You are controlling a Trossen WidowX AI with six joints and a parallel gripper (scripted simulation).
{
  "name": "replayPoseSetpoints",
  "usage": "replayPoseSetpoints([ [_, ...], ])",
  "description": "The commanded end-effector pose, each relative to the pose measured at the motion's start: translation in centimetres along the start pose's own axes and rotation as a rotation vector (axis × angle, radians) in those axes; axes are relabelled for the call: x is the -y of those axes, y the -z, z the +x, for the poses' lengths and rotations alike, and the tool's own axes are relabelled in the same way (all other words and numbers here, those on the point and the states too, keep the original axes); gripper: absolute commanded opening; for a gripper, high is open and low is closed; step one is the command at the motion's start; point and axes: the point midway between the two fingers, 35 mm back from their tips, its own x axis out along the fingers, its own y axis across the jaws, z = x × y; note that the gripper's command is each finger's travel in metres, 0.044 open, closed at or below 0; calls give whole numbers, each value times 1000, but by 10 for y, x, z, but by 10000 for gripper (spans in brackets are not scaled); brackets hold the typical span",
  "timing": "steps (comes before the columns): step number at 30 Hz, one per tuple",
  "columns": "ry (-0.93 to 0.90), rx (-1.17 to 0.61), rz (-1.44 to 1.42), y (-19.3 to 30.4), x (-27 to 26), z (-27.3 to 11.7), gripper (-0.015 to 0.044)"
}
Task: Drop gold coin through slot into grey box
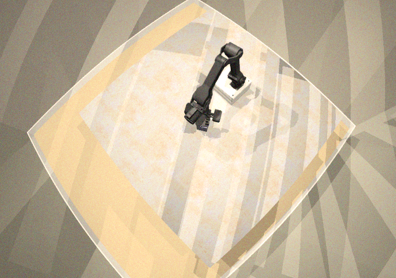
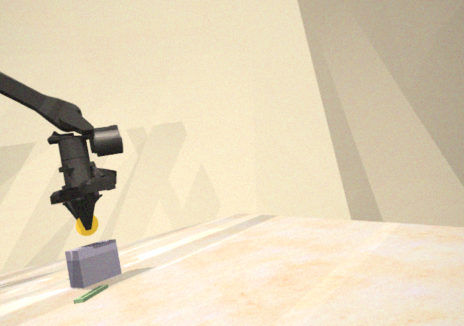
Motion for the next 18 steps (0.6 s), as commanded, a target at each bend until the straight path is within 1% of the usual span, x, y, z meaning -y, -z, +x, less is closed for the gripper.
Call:
replayPoseSetpoints([
  [1,-1,-1,1,1,0,1,0],
  [18,-1,-2,5,3,-2,7,0],
])
